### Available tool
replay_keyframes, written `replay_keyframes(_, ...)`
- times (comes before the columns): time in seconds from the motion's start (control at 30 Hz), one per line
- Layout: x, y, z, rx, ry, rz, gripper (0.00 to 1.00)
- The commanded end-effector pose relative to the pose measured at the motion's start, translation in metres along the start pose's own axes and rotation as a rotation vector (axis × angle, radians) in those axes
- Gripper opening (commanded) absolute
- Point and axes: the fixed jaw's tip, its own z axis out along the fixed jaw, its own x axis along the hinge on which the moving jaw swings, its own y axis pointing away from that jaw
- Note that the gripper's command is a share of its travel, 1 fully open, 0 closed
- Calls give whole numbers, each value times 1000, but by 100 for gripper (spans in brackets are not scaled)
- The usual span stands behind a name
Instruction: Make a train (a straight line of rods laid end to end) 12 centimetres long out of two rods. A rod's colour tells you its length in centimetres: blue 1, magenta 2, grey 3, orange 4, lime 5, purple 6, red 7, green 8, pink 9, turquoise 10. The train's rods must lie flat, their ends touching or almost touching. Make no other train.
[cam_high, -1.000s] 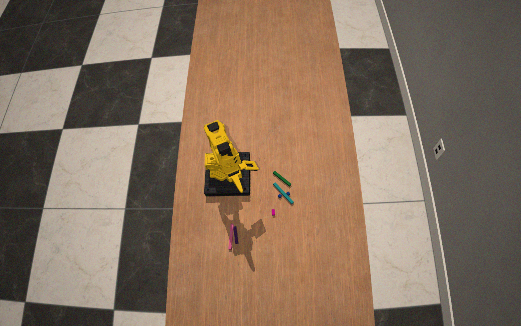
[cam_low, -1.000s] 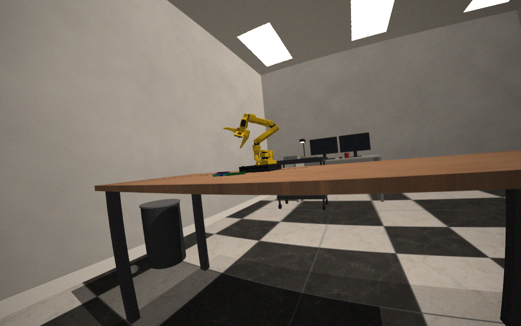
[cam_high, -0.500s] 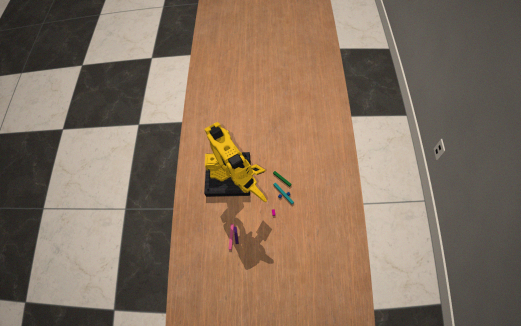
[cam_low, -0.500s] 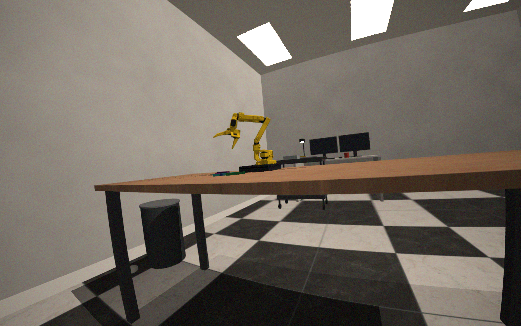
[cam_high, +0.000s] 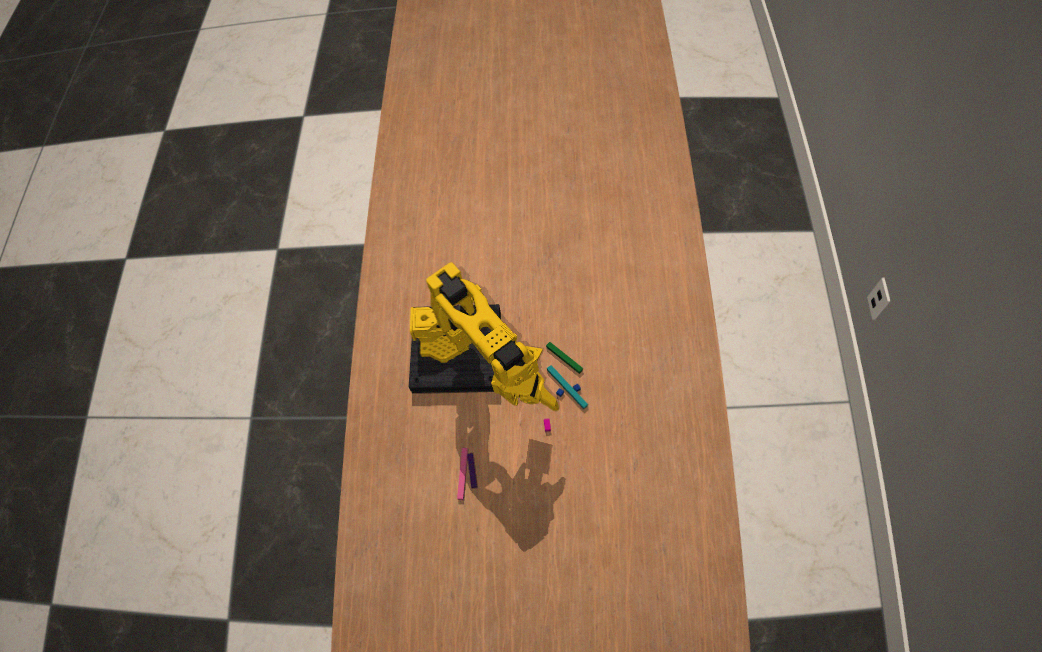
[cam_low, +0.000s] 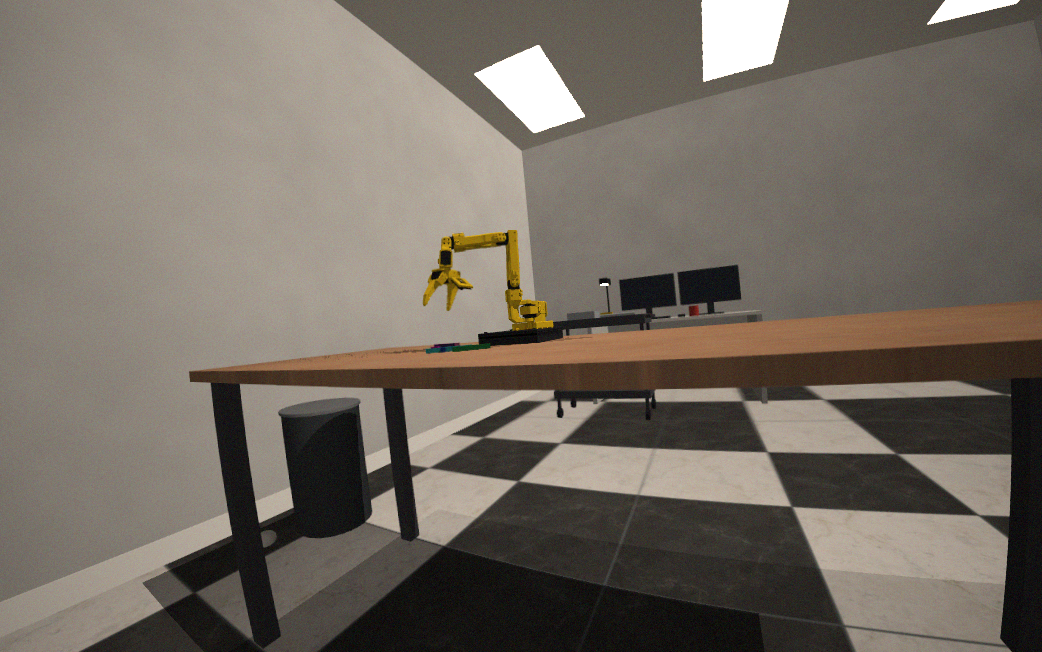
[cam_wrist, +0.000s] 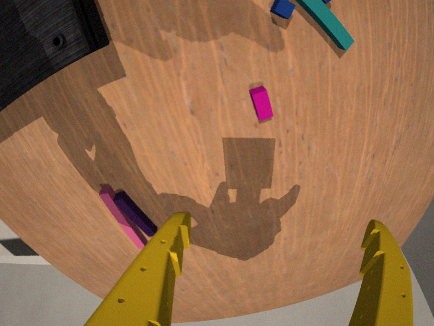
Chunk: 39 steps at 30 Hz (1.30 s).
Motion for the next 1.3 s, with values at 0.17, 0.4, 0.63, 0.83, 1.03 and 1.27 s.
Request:
replay_keyframes(0.17, -1, -27, 35, -67, -73, -294, 23)
replay_keyframes(0.4, -2, -31, 45, -80, -89, -364, 19)
replay_keyframes(0.63, -3, -32, 47, -81, -91, -372, 19)
replay_keyframes(0.83, -3, -32, 47, -81, -91, -372, 19)
replay_keyframes(1.03, -3, -32, 47, -81, -91, -372, 19)
replay_keyframes(1.27, -4, -35, 46, -82, -93, -385, 19)
